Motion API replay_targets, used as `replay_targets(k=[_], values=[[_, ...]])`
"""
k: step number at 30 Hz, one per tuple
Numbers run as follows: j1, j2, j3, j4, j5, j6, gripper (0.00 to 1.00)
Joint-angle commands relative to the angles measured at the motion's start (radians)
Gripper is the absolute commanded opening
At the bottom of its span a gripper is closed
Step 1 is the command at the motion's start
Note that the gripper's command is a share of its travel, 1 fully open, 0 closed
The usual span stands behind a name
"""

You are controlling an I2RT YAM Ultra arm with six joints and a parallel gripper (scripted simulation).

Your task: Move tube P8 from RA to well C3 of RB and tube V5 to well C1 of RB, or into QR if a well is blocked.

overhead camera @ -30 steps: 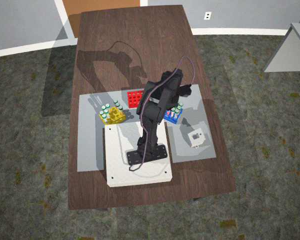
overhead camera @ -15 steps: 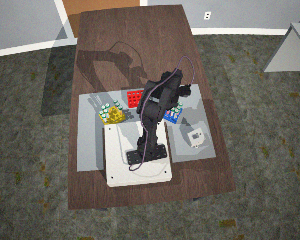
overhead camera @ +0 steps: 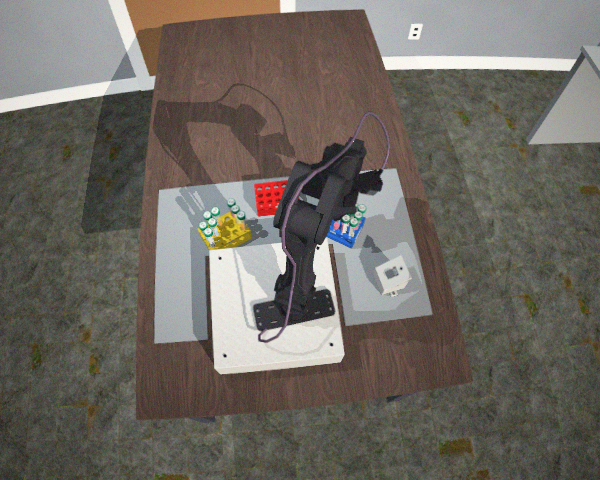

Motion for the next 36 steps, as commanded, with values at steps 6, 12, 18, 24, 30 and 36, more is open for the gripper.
replay_targets(k=[6, 12, 18, 24, 30, 36], values=[[0.000, -0.005, 0.000, 0.004, -0.001, 0.002, 0.00], [0.000, -0.005, 0.000, 0.004, -0.001, 0.002, 0.00], [0.000, -0.012, -0.012, -0.004, -0.002, 0.005, 0.00], [-0.001, -0.033, 0.038, -0.035, 0.000, 0.004, 0.00], [-0.006, -0.039, 0.055, -0.059, 0.002, 0.000, 0.00], [-0.010, -0.044, 0.066, -0.075, 0.002, -0.003, 0.00]])
